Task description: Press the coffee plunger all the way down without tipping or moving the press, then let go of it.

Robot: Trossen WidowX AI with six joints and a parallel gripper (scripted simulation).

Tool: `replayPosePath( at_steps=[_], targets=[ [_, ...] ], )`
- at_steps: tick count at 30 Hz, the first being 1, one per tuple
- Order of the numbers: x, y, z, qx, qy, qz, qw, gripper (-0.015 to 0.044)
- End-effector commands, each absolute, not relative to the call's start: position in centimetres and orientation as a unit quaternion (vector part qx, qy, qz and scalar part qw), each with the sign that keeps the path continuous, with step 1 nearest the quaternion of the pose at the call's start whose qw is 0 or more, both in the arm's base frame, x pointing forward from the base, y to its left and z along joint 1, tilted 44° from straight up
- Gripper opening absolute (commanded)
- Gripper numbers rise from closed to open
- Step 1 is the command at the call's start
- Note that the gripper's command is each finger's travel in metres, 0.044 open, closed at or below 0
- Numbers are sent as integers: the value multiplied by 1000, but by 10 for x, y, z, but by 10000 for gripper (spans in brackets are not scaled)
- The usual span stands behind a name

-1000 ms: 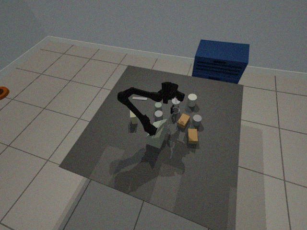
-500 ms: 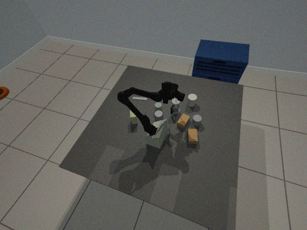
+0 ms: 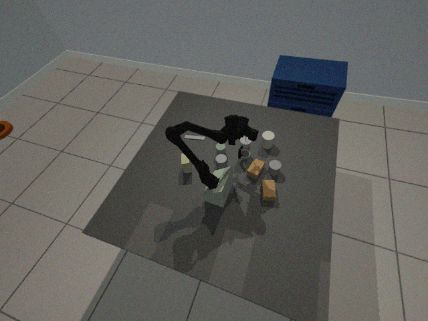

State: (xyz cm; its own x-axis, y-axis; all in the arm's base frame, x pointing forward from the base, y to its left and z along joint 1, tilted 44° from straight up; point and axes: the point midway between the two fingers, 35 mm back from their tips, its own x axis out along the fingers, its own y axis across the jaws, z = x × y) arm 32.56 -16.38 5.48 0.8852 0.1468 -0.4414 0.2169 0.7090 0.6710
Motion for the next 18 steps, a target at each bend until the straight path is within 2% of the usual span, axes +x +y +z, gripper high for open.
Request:
replayPosePath(
  at_steps=[1,18],
  targets=[
    [324,-153,39,388,254,-20,886,118],
    [330,-135,18,388,254,-20,886,118]
  ],
)
